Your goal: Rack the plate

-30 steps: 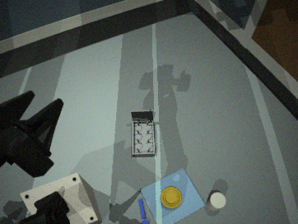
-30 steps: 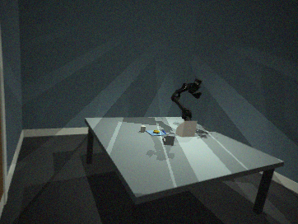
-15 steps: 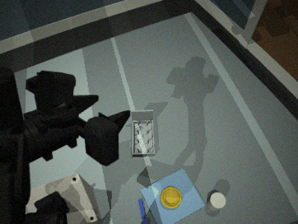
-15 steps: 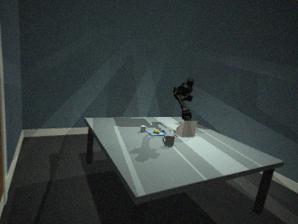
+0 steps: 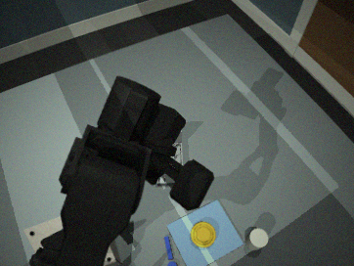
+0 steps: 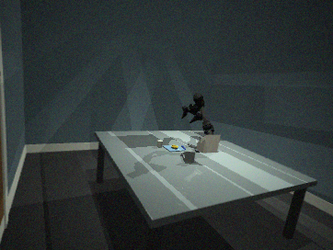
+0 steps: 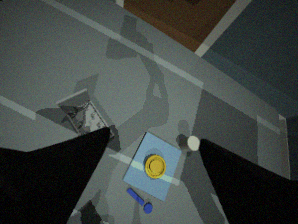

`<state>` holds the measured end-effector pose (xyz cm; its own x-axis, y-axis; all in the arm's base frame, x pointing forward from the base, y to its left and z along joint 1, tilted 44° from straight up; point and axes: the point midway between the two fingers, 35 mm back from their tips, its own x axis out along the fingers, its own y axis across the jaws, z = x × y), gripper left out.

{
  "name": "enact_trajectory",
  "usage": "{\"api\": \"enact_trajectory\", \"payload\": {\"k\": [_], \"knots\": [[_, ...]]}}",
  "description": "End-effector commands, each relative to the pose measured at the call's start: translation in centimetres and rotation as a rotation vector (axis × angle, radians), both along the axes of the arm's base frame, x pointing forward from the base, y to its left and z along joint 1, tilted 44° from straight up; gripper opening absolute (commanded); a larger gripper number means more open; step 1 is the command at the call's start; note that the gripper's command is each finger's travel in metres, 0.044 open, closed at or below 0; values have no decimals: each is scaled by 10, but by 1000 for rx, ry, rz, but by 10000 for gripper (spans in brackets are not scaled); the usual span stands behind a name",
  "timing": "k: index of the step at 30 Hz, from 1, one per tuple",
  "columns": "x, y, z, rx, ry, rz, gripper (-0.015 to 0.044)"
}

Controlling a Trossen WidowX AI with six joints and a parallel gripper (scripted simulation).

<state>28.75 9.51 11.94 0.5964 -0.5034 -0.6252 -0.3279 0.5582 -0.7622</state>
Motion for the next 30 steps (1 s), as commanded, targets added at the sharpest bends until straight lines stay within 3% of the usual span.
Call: {"api": "enact_trajectory", "payload": {"k": [1, 12, 22, 30], "knots": [[12, -27, -12, 5, 37, -120, 400], [26, -120, -40, 17, 137, -465, 400], [7, -202, -68, 37, 260, -754, 400], [5, -207, -75, 40, 268, -774, 400]]}}
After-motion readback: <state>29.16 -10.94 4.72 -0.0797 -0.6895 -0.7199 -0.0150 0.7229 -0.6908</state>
